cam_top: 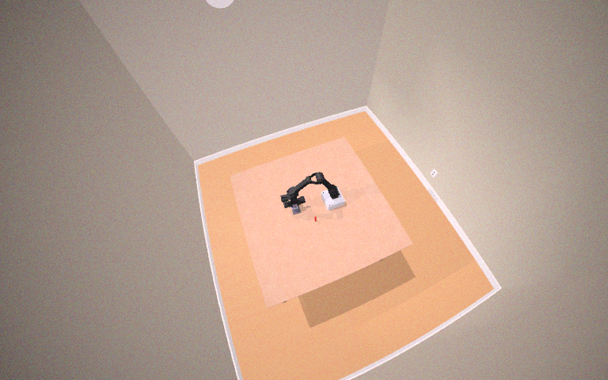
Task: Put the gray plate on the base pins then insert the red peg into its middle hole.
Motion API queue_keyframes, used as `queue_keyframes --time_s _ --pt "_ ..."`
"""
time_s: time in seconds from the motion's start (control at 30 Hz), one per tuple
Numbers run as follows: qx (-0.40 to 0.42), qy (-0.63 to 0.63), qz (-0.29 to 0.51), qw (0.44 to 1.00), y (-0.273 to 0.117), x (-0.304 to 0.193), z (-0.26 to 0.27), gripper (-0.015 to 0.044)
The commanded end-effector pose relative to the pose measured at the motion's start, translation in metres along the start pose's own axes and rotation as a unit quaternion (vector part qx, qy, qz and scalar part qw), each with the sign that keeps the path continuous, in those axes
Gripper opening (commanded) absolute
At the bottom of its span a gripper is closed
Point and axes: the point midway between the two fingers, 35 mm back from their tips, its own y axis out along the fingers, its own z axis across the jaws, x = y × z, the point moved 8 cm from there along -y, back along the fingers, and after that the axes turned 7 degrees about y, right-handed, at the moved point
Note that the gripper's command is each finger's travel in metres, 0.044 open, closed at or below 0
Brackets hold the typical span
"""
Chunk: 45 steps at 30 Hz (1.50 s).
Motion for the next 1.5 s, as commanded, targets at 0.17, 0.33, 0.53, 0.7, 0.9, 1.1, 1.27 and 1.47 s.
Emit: queue_keyframes --time_s 0.17,0.33,0.53,0.7,0.9,1.1,1.27,1.47 --pt "-0.004 0.002 -0.002 1.0 0.017 0.001 -0.002 0.0" --pt "-0.002 0.0 0.0 1.0 0.014 0.0 -0.001 0.0" --pt "-0.002 0.0 0.0 1.0 0.014 0.0 -0.001 0.0" --pt "-0.002 0.0 0.0 1.0 0.014 0.0 -0.001 0.0079" --pt "-0.002 0.0 0.0 1.0 0.014 0.0 -0.001 0.0236" --pt "-0.002 0.0 0.0 1.0 0.014 0.0 -0.001 0.0394" --pt "-0.002 0.0 0.0 1.0 0.014 0.0 -0.001 0.044" --pt "-0.002 -0.002 -0.001 1.0 -0.043 -0.001 0.006 0.044"
